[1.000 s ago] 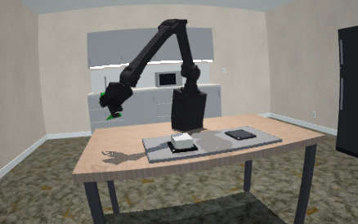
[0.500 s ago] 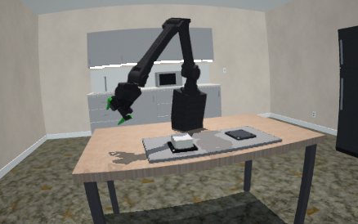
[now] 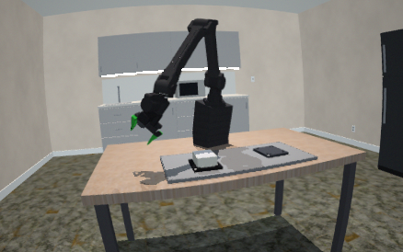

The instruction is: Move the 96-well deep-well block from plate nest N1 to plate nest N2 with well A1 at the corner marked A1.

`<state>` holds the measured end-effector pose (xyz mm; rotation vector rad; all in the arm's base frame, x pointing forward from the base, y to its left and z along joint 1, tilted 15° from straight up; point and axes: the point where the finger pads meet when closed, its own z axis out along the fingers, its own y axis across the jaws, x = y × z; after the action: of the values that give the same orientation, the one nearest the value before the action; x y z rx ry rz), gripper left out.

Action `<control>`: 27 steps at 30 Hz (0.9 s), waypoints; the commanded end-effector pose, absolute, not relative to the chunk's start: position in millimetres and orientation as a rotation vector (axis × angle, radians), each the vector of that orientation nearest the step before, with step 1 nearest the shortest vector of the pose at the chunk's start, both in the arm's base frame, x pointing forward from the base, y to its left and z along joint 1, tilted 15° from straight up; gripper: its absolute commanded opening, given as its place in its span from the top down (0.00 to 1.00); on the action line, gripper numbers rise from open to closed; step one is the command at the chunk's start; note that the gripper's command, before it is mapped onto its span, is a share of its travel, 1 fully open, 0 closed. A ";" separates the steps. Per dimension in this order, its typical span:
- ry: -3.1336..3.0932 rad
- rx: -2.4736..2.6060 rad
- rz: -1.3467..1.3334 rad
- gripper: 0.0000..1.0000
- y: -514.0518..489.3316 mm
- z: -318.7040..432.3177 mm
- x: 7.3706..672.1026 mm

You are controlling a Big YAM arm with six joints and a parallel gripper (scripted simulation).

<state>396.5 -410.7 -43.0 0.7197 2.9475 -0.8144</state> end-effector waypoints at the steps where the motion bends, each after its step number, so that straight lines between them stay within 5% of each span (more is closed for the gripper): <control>1: 2.902 0.706 -0.823 0.00 -397.0 -19.1 413.2; 27: 2.925 0.295 -0.342 0.00 -284.8 -31.4 443.6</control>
<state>427.9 -289.2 -55.4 0.3551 2.9812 -0.3198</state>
